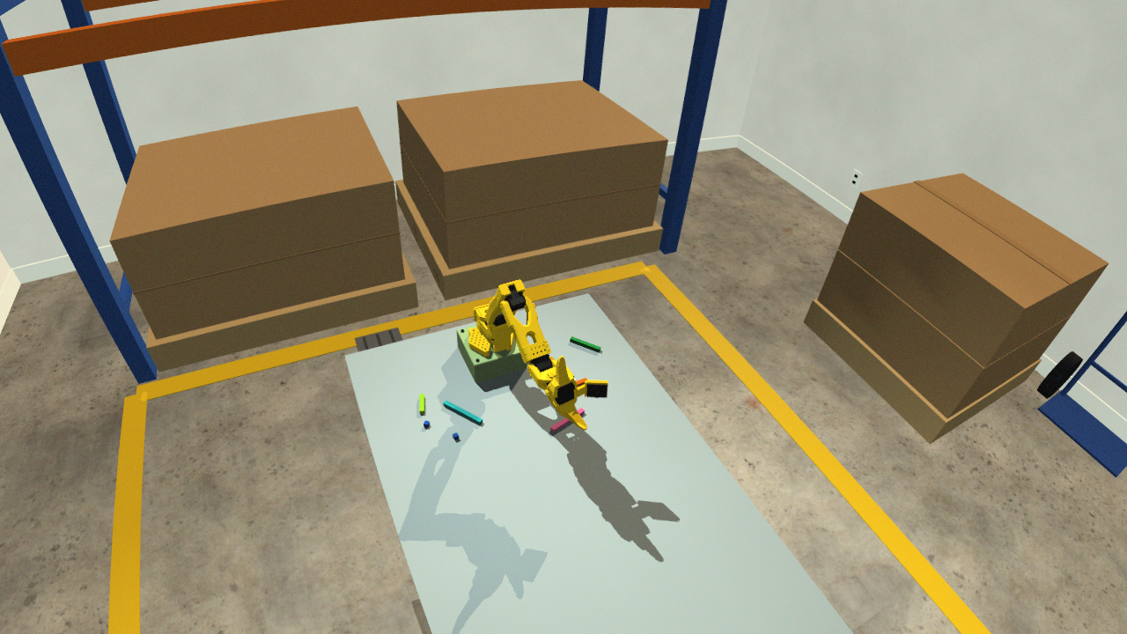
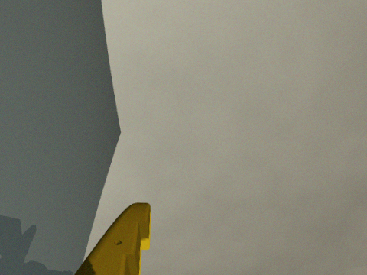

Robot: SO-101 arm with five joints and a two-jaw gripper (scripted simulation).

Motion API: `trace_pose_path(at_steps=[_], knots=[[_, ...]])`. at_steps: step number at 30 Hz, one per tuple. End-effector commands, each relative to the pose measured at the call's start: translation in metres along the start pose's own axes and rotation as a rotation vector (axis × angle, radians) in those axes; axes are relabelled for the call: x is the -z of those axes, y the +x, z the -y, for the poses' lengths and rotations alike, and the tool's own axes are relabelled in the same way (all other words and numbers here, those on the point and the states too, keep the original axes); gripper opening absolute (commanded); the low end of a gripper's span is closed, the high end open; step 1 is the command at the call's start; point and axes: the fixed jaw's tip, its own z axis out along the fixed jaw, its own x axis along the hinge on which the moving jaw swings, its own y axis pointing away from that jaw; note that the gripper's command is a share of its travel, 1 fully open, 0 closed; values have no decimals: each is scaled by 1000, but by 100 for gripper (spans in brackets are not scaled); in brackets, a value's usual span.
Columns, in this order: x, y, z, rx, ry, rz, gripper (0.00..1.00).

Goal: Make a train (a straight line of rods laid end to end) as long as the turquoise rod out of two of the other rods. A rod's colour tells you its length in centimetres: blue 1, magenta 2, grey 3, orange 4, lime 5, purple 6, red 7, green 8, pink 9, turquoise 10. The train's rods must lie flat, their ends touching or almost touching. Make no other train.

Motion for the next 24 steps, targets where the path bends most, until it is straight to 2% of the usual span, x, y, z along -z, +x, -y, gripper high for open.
trace_pose_path(at_steps=[1, 17, 24], knots=[[0, 0, 2, -1, 6, 1, 100], [0, 0, 2, -1, 6, 1, 100], [5, 0, 3, 11, -35, -3, 100]])
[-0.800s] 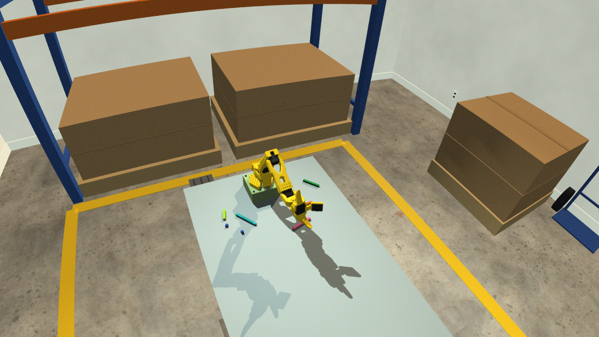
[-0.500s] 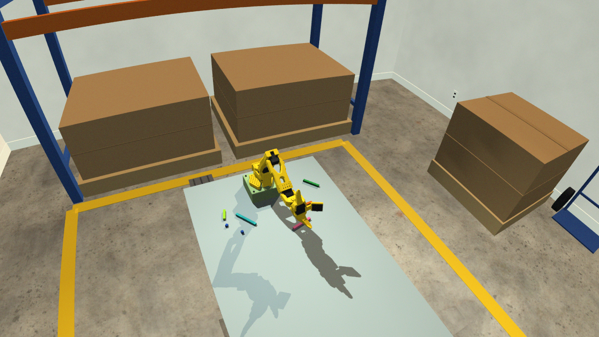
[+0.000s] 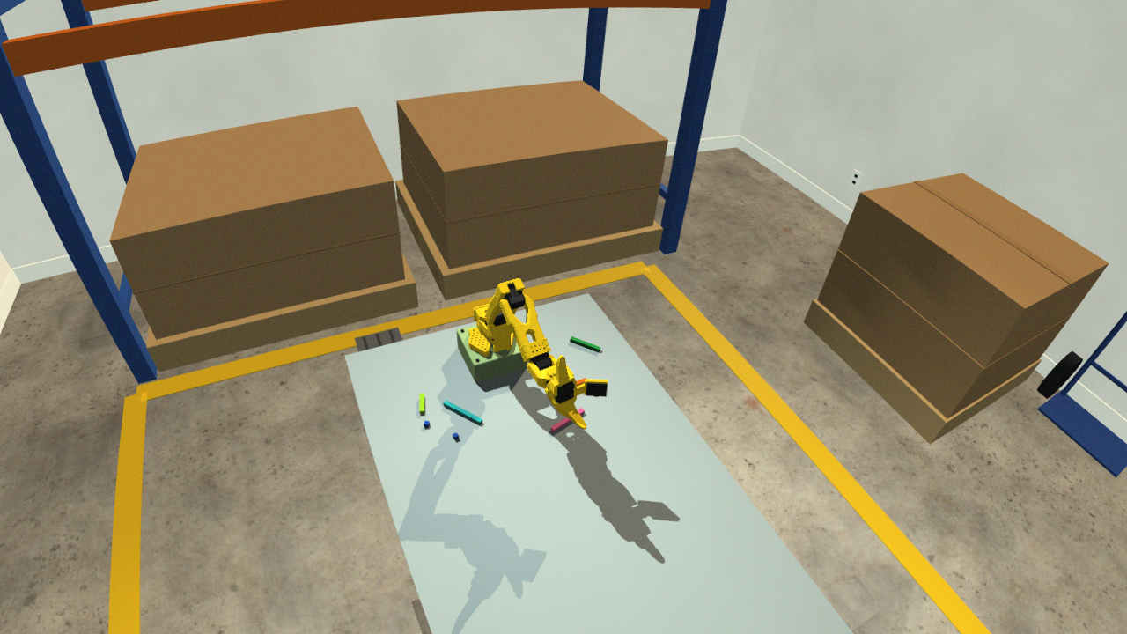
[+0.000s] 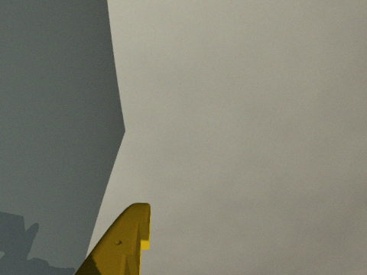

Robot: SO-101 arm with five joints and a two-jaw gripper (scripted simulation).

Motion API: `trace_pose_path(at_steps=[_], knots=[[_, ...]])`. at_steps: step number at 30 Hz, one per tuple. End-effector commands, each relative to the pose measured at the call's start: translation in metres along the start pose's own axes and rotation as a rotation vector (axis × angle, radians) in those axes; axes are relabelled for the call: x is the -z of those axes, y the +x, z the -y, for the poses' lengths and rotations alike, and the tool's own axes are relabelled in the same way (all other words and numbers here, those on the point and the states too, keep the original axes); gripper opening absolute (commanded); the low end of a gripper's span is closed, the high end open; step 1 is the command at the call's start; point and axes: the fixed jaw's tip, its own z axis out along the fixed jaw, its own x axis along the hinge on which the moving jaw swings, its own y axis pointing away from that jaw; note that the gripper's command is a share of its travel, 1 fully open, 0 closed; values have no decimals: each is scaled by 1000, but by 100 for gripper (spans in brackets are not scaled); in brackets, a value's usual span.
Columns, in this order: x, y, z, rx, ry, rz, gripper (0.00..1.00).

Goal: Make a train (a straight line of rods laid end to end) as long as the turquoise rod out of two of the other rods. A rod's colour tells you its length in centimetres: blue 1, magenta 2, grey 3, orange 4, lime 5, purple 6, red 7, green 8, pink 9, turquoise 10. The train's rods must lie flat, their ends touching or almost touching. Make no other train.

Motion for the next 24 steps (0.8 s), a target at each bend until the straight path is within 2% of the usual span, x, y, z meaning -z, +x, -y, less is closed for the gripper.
trace_pose_path(at_steps=[1, 24], knots=[[4, 0, 3, 11, -21, -2, 100], [19, 0, 6, 38, -119, -9, 100]])
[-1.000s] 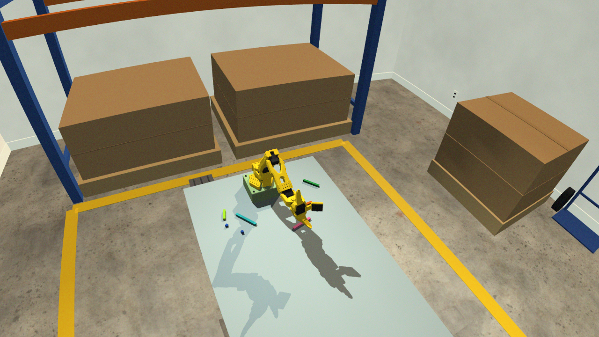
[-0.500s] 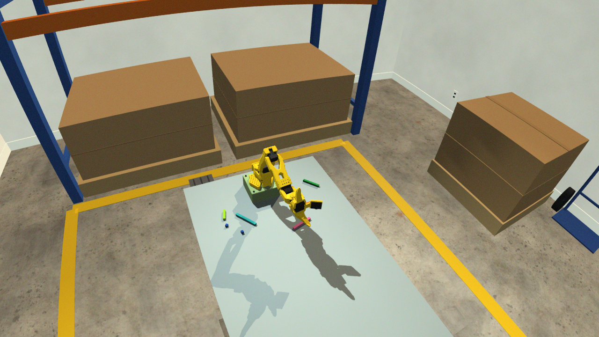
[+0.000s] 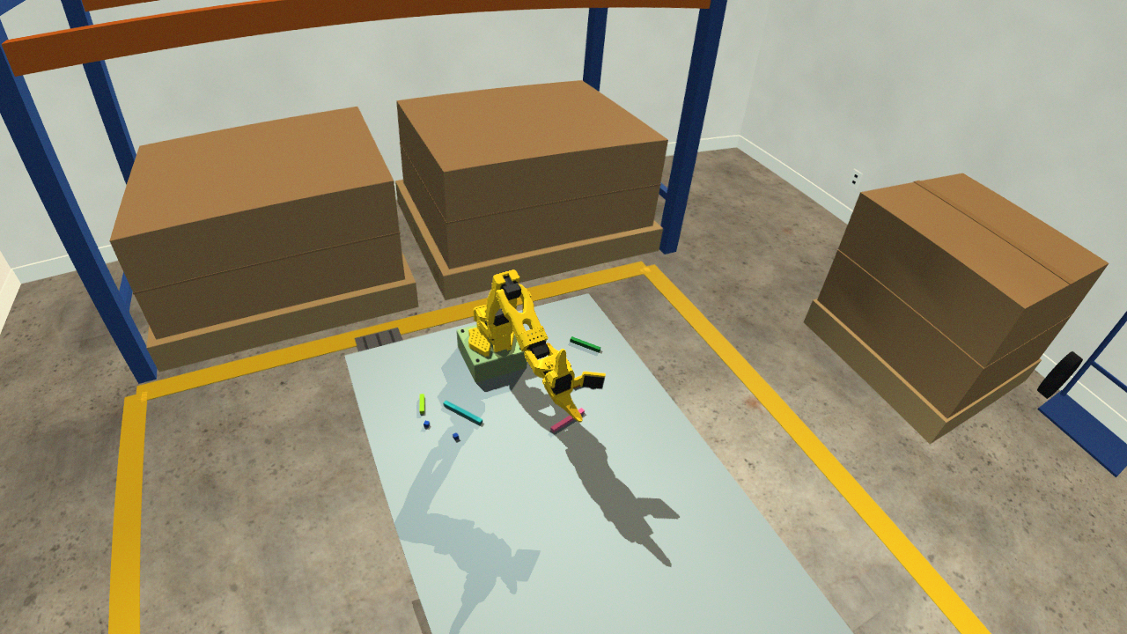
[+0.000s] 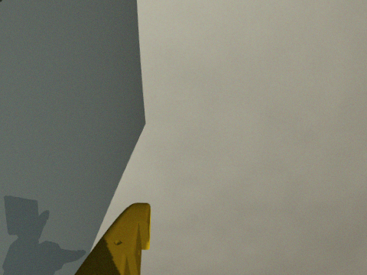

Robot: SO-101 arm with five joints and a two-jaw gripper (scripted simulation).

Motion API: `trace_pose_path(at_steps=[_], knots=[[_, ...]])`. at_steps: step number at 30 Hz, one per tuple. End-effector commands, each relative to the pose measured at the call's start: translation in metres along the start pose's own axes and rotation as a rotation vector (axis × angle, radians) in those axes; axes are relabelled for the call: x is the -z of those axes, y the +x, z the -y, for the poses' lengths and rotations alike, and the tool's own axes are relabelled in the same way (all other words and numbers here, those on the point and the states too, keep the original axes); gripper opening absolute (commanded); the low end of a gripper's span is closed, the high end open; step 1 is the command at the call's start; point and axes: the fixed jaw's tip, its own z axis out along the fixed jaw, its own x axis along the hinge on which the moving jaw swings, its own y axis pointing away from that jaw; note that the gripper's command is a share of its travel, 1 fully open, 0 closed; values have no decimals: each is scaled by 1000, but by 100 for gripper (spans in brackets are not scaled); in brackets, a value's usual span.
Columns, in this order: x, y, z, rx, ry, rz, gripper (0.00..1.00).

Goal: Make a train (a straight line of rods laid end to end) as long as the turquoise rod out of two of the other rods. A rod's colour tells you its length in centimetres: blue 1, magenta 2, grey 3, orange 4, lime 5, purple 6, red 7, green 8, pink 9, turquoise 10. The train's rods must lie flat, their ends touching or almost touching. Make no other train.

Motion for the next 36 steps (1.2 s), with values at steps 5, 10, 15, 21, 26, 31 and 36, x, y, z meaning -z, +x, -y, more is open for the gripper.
trace_pose_path(at_steps=[5, 10, 15, 21, 26, 31, 36], knots=[[4, 0, 3, 6, -14, -1, 100], [9, 0, 4, 13, -37, -2, 100], [14, 0, 5, 20, -60, -3, 100], [15, 0, 7, 18, -62, -3, 100], [19, 0, 7, 24, -88, -5, 100], [24, 0, 6, 31, -114, -6, 100], [28, 0, 5, 36, -134, -6, 100]])
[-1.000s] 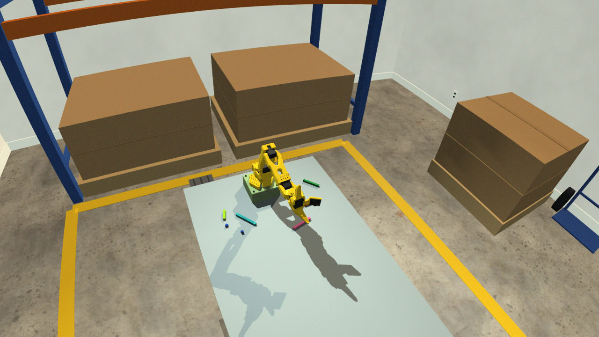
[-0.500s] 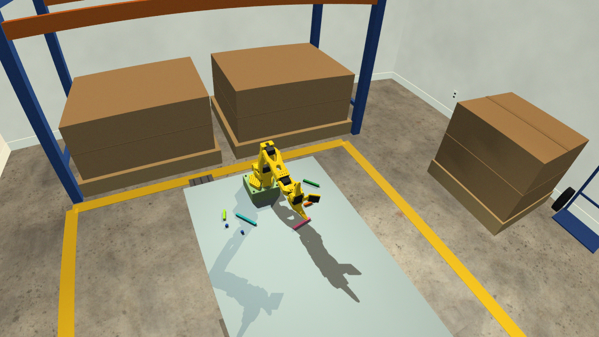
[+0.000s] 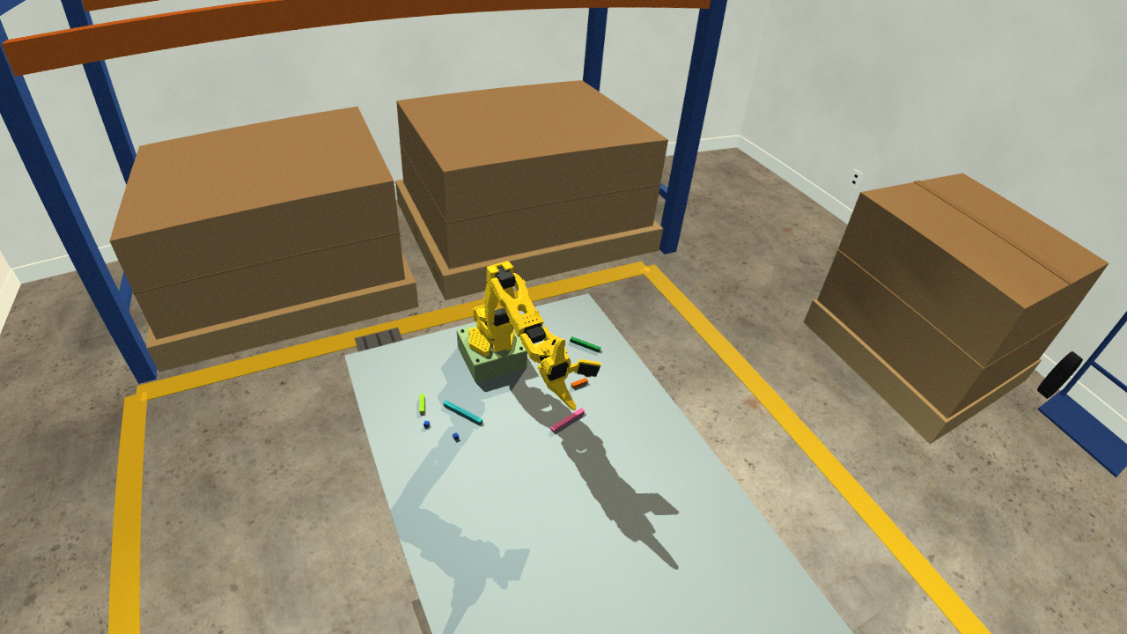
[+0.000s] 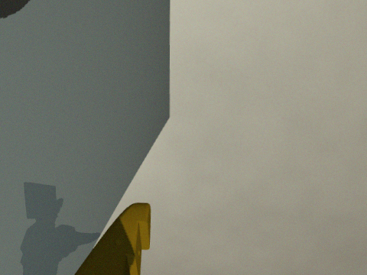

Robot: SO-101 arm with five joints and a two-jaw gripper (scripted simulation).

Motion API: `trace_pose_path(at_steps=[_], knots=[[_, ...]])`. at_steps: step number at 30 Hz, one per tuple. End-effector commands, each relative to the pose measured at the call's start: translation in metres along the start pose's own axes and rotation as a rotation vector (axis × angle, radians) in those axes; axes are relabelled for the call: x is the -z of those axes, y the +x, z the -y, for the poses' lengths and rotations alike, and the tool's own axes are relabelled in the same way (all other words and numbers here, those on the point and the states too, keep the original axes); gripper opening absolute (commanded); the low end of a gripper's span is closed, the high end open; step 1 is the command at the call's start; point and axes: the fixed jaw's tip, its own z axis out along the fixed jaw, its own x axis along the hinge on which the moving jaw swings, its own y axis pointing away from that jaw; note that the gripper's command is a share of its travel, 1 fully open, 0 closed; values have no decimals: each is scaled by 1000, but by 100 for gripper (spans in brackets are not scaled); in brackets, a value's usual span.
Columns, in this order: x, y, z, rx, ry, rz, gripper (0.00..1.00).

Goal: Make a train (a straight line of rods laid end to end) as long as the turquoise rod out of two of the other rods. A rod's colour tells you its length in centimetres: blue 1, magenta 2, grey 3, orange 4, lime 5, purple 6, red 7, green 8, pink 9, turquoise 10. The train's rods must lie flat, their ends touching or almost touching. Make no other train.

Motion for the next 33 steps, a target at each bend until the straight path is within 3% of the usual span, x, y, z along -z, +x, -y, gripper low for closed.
trace_pose_path(at_steps=[1, 16, 19, 33], knots=[[4, 0, -1, 8, -14, 0, 100], [15, 0, -6, -22, -83, -4, 100], [13, 0, -3, -12, -70, -3, 100], [26, 1, -13, 7, -158, -5, 100]])
